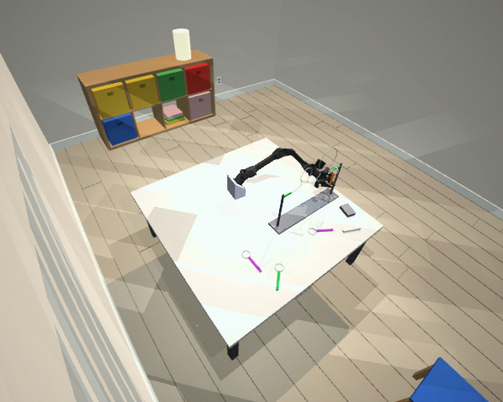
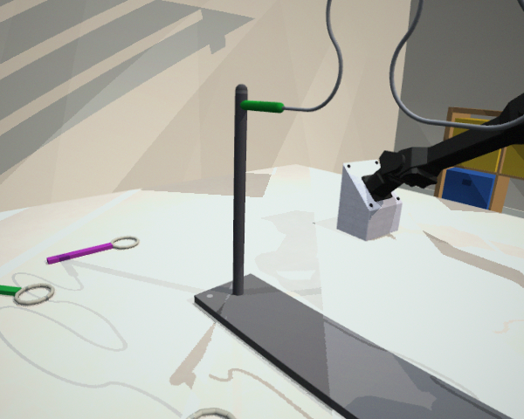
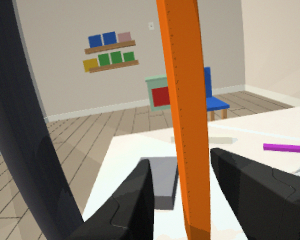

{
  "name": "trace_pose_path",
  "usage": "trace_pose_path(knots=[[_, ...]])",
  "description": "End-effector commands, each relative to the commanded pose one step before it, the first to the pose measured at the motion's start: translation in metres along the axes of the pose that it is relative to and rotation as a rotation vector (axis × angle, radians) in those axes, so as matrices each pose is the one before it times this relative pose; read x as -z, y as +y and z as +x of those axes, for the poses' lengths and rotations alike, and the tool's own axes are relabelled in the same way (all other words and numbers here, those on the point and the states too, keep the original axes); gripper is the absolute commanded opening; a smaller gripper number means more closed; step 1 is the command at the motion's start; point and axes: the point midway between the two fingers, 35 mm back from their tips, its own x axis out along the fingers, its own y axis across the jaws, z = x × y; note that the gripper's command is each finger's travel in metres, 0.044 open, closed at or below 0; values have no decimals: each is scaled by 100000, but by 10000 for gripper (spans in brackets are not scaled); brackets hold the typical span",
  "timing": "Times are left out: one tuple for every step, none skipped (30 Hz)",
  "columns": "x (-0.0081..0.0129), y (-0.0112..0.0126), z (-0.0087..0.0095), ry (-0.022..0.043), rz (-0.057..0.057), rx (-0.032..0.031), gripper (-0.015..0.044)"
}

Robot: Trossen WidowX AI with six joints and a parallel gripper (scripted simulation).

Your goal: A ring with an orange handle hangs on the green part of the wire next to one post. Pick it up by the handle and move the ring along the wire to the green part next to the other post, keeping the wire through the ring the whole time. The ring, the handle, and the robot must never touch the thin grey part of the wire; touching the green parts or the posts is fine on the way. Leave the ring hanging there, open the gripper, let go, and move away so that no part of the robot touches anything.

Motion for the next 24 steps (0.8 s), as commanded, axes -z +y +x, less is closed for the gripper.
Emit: trace_pose_path(knots=[[25, 103, 11, 392, 475, -466, 160], [0, 0, 0, 0, 0, 0, 160], [0, 0, 0, 0, 0, 0, 160], [-27, -101, -11, -393, -467, 464, 134], [0, 0, 0, 0, 0, 0, 108], [0, 0, 0, 0, 0, 0, 81], [0, 0, 0, 0, 0, 0, 55], [0, 0, 0, 0, 0, 0, 29], [0, 0, 0, 0, 0, 0, 2], [0, 0, 0, 0, 0, 0, -24], [0, 0, 0, 0, 0, 0, -50], [0, 0, 0, 0, 0, 0, -76], [0, 0, 0, 0, 0, 0, -103], [0, 0, 0, 0, 0, 0, -129], [0, 0, 0, 0, 0, 0, -150], [0, 0, 0, 0, 0, 0, -150], [0, 0, 0, 0, 0, 0, -150], [0, 0, 0, 0, 0, 0, -150], [0, 0, 0, 0, 0, 0, -150], [-68, -6, 1, -2, 15, -26, -150], [-144, -14, 3, -4, 32, -54, -150], [-184, -18, 3, -5, 42, -70, -150], [-240, -24, 3, -6, 54, -91, -150], [-313, -32, 1, -8, 70, -119, -150]])
